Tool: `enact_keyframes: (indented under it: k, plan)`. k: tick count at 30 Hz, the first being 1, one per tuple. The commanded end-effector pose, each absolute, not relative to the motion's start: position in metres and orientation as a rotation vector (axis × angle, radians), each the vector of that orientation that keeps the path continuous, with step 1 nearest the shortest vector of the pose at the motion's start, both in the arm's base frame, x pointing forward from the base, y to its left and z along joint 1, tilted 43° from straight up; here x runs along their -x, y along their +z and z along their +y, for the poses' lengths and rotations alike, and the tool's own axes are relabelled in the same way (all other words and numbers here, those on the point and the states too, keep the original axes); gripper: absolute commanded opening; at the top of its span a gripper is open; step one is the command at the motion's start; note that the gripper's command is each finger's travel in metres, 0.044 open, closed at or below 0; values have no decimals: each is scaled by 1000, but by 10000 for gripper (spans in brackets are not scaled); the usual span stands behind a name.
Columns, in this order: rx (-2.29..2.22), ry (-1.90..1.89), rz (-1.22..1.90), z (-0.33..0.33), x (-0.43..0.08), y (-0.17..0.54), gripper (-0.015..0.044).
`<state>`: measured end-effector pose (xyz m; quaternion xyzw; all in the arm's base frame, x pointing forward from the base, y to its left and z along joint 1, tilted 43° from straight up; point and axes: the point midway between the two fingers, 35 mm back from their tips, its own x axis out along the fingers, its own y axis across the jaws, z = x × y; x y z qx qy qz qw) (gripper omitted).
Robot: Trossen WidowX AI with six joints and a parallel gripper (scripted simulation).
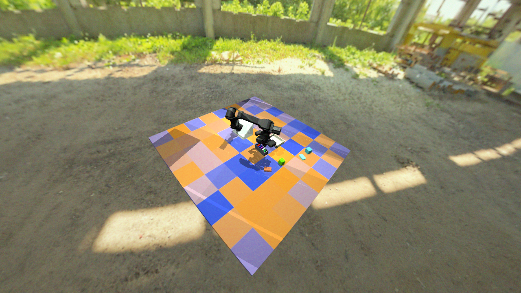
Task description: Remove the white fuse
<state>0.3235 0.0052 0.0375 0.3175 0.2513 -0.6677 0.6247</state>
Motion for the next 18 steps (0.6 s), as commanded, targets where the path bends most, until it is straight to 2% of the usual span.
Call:
enact_keyframes:
  k: [1,18]
  plan:
    - [-725,-1537,578,1,-323,34,74]
    - [-724,-1537,577,-10,-322,22,74]
